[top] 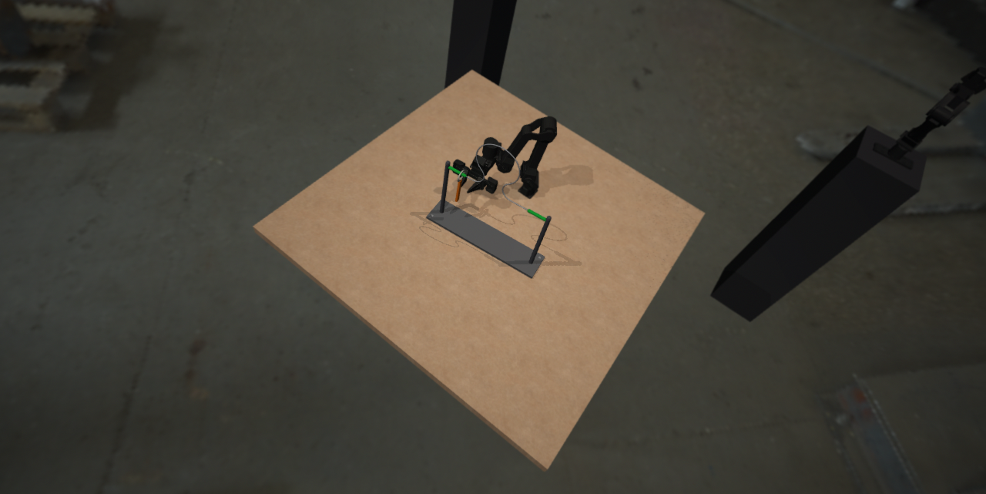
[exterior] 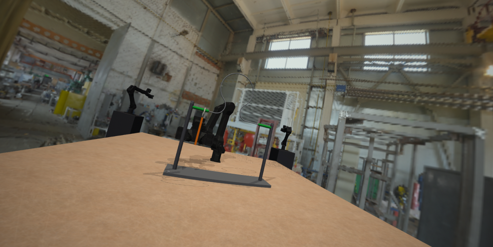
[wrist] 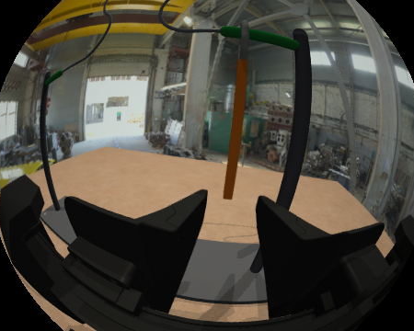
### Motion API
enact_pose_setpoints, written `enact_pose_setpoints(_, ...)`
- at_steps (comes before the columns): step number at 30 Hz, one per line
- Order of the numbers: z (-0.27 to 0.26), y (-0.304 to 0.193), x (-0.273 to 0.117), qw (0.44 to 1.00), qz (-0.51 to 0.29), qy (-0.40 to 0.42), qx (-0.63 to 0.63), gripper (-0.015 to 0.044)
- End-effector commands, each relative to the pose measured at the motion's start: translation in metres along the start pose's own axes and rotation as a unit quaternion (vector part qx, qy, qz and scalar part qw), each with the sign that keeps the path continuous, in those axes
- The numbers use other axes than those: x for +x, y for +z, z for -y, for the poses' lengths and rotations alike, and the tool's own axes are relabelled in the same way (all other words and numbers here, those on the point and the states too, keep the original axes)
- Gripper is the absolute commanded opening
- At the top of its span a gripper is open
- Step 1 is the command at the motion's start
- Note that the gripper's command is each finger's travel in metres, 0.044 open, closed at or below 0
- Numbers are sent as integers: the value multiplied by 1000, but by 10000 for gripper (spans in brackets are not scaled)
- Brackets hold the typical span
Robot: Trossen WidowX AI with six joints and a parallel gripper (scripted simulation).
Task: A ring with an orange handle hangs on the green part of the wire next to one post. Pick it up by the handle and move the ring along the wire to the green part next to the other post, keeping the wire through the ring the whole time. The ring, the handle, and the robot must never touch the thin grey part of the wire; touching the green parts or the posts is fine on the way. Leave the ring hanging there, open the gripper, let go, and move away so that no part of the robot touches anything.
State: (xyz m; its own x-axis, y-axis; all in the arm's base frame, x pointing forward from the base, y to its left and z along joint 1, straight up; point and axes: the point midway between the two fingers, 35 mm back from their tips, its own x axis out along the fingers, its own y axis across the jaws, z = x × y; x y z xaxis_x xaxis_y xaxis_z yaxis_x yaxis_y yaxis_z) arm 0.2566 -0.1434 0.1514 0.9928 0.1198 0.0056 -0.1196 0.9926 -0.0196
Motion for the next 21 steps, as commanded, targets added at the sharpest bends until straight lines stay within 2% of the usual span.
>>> enact_pose_setpoints(1,2,3,5,1000,2,0,1,160)
enact_pose_setpoints(21,4,5,35,1000,4,0,0,160)
